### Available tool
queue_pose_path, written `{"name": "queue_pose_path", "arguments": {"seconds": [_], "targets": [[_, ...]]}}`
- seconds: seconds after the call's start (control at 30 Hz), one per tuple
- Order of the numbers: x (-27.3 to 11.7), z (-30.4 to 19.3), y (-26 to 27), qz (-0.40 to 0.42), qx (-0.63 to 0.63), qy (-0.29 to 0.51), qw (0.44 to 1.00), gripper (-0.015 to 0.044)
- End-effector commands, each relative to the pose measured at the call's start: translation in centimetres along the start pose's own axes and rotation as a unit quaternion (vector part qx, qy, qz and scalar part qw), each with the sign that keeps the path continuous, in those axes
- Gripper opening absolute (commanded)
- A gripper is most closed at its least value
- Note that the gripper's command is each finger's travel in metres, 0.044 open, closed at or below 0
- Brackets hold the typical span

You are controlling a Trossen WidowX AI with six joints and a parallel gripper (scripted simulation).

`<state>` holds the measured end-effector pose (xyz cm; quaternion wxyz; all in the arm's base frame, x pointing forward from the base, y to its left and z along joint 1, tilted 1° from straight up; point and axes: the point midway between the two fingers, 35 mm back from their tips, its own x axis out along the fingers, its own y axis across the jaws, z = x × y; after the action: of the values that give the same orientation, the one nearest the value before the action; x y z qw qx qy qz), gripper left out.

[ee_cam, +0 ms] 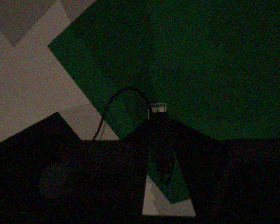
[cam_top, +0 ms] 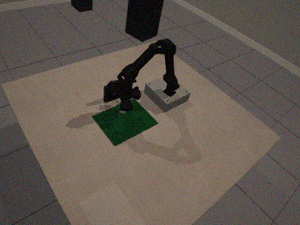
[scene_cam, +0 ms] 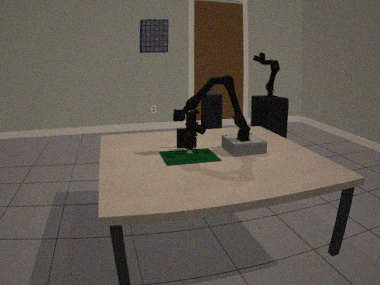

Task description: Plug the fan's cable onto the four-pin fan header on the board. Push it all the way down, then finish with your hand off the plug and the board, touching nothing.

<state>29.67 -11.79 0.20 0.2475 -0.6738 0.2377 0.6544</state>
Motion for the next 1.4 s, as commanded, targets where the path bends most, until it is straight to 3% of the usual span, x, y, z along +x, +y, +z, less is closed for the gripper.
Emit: {"name": "queue_pose_path", "arguments": {"seconds": [0.0,0.93,1.27,1.37], "targets": [[0.2,0.0,0.0,-0.001,0.001,-0.001,1.000,0.0000],[1.8,0.0,0.0,-0.001,0.001,-0.001,1.000,0.0000],[1.5,0.0,0.0,-0.001,0.000,0.001,1.000,0.0260],[1.2,-0.1,-0.1,-0.001,0.000,0.001,1.000,0.0260]]}}
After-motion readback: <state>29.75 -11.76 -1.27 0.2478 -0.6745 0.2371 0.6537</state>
